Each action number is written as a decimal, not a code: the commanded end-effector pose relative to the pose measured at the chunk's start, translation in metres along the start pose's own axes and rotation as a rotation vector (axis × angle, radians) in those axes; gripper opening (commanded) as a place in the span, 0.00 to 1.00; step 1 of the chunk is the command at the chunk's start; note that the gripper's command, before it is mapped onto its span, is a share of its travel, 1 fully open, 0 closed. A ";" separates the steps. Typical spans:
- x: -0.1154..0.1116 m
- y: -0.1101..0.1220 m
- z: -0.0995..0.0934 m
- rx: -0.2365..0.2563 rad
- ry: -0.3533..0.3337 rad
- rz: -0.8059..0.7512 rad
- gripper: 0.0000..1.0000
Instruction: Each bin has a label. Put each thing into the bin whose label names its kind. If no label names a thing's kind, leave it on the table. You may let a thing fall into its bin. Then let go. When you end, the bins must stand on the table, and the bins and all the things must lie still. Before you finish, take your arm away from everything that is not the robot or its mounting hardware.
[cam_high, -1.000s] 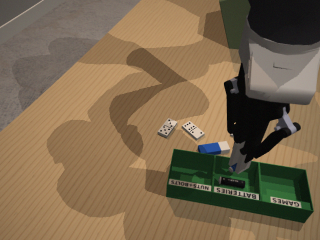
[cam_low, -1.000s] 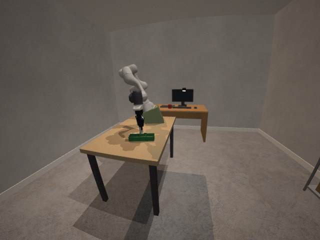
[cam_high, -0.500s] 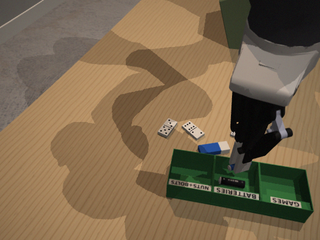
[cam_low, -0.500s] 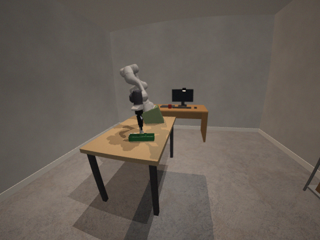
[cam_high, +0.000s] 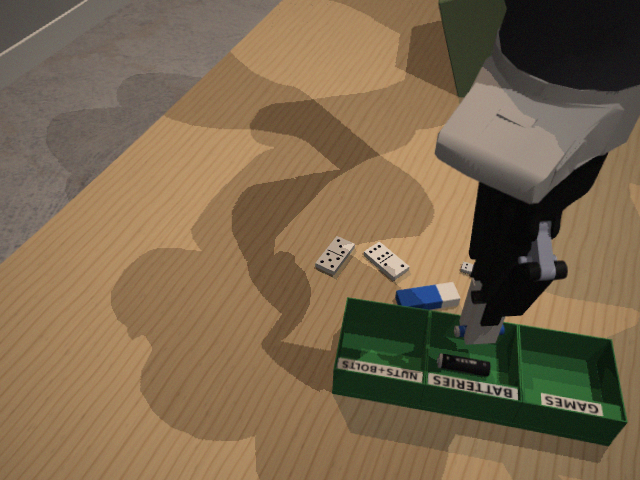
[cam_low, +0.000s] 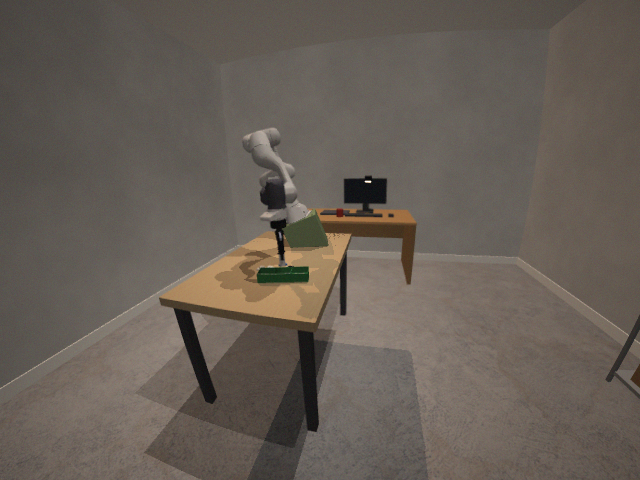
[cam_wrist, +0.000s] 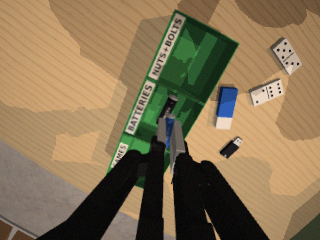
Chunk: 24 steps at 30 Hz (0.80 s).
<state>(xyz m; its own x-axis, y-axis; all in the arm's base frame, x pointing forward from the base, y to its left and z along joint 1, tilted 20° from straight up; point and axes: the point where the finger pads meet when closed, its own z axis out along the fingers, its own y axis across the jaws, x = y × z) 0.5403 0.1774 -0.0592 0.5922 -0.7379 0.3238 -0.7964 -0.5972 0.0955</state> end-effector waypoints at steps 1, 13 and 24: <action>-0.002 0.000 0.001 0.009 0.009 0.157 0.03; -0.002 0.000 0.001 0.015 0.015 0.252 0.03; -0.002 0.000 0.001 0.015 0.015 0.252 0.03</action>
<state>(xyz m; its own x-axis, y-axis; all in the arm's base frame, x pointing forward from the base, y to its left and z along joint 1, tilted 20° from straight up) 0.5396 0.1783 -0.0594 0.3964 -0.8488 0.3499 -0.9070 -0.4211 0.0061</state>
